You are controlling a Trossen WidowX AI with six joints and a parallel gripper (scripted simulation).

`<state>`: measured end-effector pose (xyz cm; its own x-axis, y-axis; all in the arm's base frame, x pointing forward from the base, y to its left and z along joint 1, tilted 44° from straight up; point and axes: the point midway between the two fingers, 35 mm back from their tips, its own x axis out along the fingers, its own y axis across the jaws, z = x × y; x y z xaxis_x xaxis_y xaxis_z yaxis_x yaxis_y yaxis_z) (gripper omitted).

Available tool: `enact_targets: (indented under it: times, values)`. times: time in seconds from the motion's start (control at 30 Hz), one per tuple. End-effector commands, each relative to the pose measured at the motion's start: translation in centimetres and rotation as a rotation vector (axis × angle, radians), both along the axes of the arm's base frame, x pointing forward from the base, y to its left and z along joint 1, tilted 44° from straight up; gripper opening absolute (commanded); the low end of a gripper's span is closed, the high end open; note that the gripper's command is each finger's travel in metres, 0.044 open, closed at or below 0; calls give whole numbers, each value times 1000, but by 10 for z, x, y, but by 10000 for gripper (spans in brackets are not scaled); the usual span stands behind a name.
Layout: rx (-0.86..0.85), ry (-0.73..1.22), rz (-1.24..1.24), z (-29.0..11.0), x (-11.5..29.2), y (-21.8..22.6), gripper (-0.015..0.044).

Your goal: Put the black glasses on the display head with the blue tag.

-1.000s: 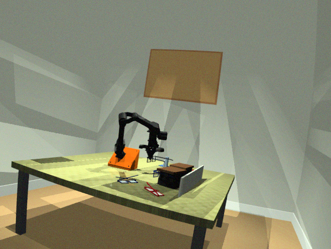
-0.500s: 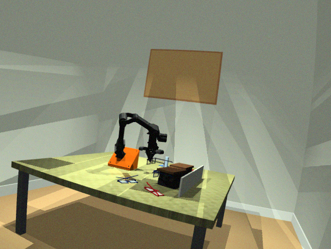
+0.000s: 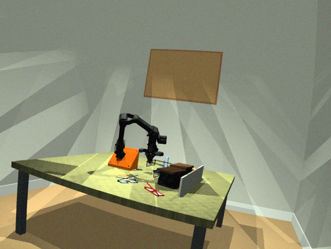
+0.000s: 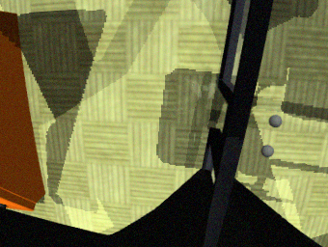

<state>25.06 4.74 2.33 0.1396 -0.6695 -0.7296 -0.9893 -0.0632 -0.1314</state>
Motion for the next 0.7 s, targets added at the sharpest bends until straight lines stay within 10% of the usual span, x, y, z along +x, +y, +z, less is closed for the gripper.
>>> enact_targets:
  times: [0.0,0.67]
  values:
    - [-5,4,3,-2,0,-2,0]
    - [-6,-4,8,1,24,-2,0]
